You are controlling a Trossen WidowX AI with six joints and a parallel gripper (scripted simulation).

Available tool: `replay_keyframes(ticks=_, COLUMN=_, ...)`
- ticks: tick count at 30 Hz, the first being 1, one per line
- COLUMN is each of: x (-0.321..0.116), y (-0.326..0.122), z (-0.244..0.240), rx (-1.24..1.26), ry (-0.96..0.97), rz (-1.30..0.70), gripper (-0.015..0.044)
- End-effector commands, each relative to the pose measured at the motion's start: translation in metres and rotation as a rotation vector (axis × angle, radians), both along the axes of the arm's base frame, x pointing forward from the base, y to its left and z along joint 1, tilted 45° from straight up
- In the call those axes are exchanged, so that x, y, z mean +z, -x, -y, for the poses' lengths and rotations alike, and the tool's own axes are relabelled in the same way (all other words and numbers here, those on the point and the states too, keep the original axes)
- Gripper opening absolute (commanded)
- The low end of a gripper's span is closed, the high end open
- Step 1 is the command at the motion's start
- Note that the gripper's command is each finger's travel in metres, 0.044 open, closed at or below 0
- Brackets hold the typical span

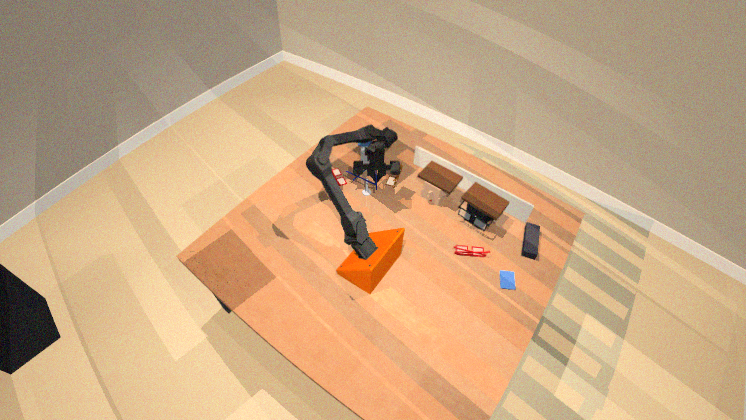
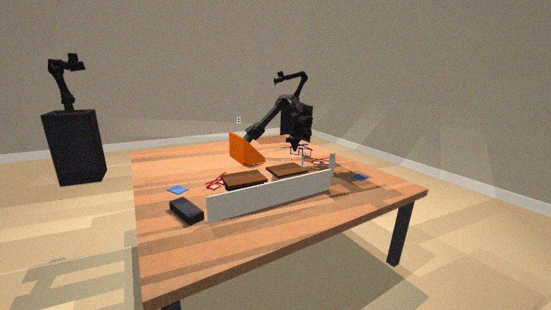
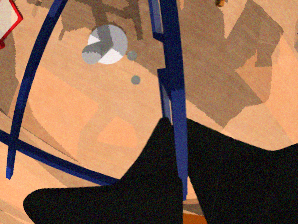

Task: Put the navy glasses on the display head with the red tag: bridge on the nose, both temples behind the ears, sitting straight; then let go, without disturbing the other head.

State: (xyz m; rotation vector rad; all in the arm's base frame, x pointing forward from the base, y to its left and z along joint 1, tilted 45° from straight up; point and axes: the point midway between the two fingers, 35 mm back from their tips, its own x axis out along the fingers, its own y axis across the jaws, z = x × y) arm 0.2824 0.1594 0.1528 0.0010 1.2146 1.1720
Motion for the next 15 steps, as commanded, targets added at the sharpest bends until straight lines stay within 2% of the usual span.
replay_keyframes(ticks=1, x=-0.015, y=0.005, z=-0.014, rx=0.002, ry=-0.001, rz=-0.015, gripper=0.0)
replay_keyframes(ticks=7, x=-0.033, y=0.011, z=-0.033, rx=0.002, ry=-0.005, rz=-0.016, gripper=0.0)
replay_keyframes(ticks=15, x=-0.034, y=0.011, z=-0.033, rx=0.002, ry=-0.005, rz=-0.016, gripper=0.0)
